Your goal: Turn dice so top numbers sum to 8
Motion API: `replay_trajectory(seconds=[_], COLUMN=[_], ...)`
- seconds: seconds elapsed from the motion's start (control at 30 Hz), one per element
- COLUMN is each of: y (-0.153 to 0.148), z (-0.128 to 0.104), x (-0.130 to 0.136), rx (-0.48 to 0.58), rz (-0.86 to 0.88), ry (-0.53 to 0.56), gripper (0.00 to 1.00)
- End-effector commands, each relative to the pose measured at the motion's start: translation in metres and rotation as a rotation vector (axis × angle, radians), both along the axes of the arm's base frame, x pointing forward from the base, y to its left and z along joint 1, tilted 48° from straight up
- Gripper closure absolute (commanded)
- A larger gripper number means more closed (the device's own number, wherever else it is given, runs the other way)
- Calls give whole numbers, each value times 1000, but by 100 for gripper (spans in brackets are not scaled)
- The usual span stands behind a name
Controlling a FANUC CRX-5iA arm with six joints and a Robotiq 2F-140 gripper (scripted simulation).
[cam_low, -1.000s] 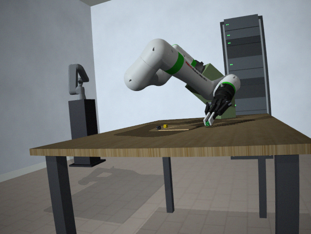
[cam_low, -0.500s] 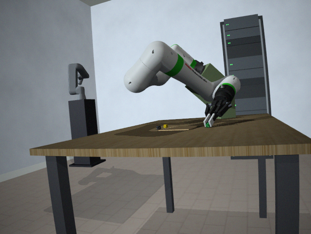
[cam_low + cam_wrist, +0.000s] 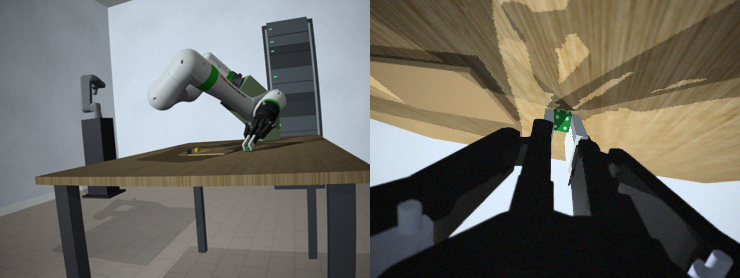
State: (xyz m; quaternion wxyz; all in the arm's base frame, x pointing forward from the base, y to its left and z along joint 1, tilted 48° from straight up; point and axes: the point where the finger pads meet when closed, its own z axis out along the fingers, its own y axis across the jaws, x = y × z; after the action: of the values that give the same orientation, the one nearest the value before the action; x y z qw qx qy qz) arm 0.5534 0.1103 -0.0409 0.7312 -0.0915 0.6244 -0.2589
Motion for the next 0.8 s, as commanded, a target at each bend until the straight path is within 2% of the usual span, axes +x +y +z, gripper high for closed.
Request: replay_trajectory(seconds=[0.0, 0.6, 0.77], y=[0, 0, 0], z=[0, 0, 0], x=[0, 0, 0], rx=[0, 0, 0], rz=[0, 0, 0], ry=[0, 0, 0], gripper=[93, 93, 89])
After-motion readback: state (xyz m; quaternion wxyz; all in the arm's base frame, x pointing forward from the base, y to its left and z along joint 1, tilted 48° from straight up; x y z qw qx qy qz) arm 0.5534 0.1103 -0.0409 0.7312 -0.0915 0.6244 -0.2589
